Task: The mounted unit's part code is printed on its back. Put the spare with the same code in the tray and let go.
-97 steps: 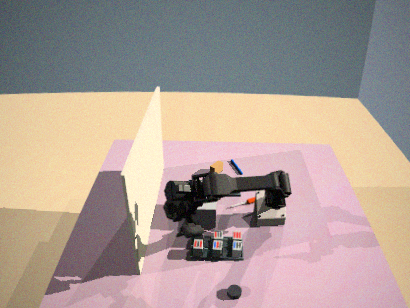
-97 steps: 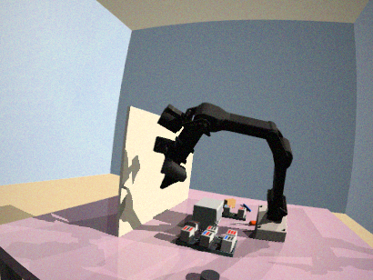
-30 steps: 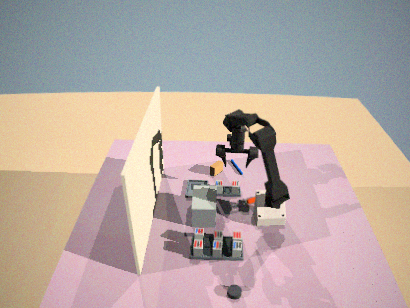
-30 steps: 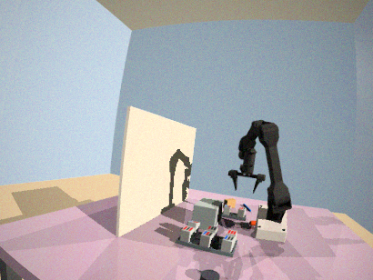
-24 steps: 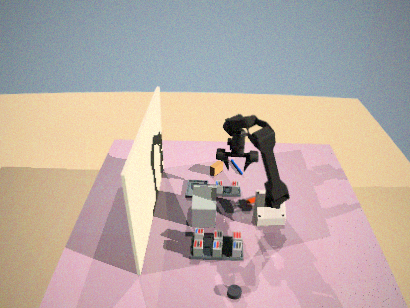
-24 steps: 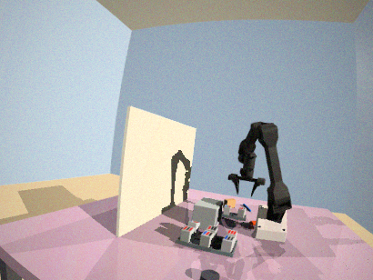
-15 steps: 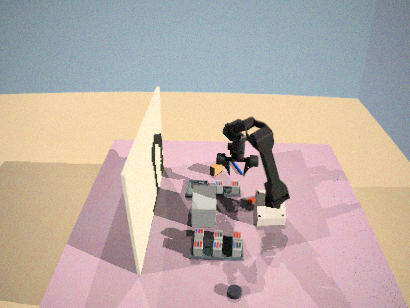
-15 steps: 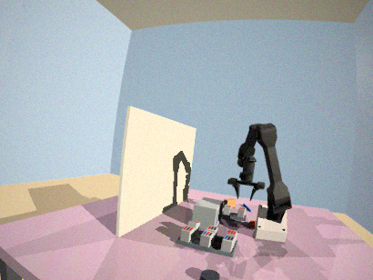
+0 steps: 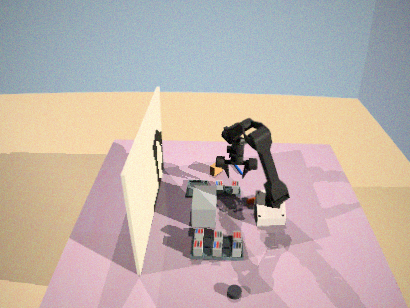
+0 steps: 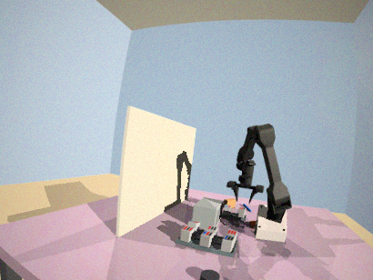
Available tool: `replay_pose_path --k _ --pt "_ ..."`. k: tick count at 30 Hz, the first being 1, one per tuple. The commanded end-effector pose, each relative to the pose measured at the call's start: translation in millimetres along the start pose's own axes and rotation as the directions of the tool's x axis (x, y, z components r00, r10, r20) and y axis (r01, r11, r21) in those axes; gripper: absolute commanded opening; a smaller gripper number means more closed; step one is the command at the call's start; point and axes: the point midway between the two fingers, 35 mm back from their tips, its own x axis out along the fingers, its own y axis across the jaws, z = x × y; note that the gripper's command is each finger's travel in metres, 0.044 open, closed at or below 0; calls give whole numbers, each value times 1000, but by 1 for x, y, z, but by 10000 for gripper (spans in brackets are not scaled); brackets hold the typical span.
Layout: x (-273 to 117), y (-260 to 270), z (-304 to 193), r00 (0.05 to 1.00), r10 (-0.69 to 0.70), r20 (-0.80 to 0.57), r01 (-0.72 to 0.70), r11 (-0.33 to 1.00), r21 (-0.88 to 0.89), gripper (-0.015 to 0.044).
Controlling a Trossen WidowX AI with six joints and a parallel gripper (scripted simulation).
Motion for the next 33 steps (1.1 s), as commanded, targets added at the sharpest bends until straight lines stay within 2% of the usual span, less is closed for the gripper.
replay_pose_path --k 1,33 --pt "11 -1 -2 1000 -4 -14 4 1000 6 300" --pt "63 -2 -5 1000 -3 -16 3 1000 5 300"
